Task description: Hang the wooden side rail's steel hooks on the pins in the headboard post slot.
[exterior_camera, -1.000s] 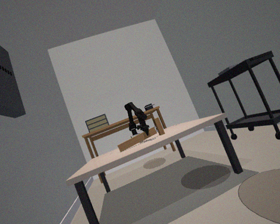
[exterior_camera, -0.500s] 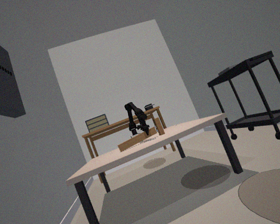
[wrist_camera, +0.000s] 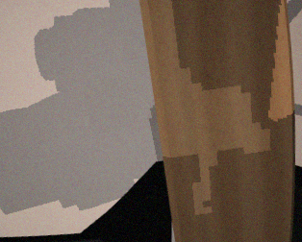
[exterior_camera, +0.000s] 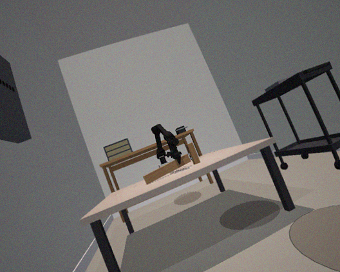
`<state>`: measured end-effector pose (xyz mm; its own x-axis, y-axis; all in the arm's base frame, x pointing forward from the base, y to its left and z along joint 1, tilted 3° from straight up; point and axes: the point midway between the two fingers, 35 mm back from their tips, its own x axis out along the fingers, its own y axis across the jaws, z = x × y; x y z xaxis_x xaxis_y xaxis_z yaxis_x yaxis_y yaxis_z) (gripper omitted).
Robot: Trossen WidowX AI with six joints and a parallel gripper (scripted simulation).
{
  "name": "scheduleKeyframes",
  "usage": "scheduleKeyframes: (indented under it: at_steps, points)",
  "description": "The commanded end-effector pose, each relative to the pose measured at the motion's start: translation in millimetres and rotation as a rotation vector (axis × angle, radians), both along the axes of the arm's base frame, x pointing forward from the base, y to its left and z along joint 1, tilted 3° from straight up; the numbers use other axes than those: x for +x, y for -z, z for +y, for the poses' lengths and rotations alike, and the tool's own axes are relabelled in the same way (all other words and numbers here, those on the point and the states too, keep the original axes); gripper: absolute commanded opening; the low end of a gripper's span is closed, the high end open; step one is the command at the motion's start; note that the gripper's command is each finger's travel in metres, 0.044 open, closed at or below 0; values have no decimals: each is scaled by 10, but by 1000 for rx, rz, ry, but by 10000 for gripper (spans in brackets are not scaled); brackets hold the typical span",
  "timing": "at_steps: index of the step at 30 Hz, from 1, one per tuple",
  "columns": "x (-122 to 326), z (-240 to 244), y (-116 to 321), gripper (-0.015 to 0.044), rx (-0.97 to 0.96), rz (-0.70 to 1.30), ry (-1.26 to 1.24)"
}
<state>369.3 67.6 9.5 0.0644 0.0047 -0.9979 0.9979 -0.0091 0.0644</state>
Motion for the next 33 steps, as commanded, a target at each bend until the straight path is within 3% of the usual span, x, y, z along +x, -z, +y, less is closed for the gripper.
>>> scheduleKeyframes:
  at_steps: [1,33]
  points:
    - [11,11,-7,0,1,-6,1]
    - [19,46,-28,0,2,-6,1]
